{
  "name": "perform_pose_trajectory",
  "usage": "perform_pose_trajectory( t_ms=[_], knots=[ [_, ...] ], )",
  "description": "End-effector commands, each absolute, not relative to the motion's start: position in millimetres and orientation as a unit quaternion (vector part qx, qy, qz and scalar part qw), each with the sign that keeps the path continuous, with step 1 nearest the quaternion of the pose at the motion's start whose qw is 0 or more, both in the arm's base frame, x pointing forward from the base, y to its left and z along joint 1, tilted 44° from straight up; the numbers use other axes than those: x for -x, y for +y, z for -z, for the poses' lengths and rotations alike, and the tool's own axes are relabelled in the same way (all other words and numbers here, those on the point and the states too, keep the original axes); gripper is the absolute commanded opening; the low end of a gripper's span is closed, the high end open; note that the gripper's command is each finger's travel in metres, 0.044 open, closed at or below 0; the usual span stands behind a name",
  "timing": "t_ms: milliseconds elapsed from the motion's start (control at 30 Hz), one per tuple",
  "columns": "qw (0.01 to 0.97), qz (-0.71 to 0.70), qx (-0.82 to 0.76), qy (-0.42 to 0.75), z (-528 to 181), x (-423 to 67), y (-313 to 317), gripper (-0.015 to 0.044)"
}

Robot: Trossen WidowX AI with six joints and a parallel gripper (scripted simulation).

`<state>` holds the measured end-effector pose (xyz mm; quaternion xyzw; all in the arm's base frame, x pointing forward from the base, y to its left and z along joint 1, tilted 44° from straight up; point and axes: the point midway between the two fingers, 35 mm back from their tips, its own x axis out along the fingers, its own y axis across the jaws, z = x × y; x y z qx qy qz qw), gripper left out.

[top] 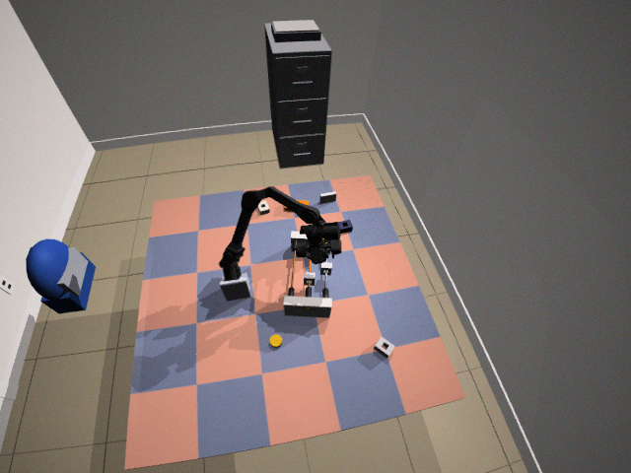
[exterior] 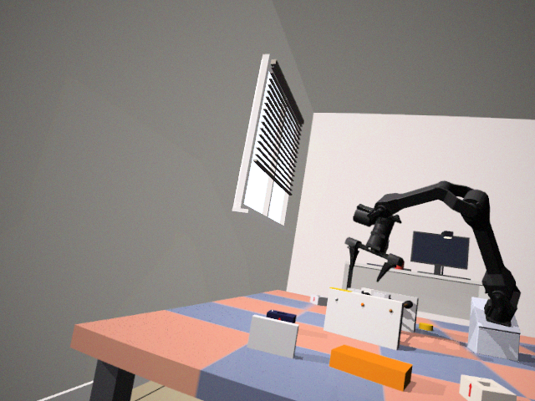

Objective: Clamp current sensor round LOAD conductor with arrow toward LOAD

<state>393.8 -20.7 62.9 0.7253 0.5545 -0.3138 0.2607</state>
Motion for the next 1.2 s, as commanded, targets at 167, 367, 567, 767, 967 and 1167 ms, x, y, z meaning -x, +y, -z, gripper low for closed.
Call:
perform_pose_trajectory(
  t_ms=[167,367,567,767,967,1167],
  knots=[
    [0.423,0.371,-0.621,0.545,-88,-380,18,0.0440],
    [0.626,0.392,-0.495,0.457,-144,-358,52,0.0440],
    [0.668,0.389,-0.471,0.425,-162,-351,58,0.0440],
    [0.664,0.379,-0.478,0.433,-163,-354,61,0.0440],
    [0.664,0.379,-0.478,0.433,-163,-354,61,0.0440],
    [0.664,0.379,-0.478,0.433,-163,-354,61,0.0440]
  ],
)
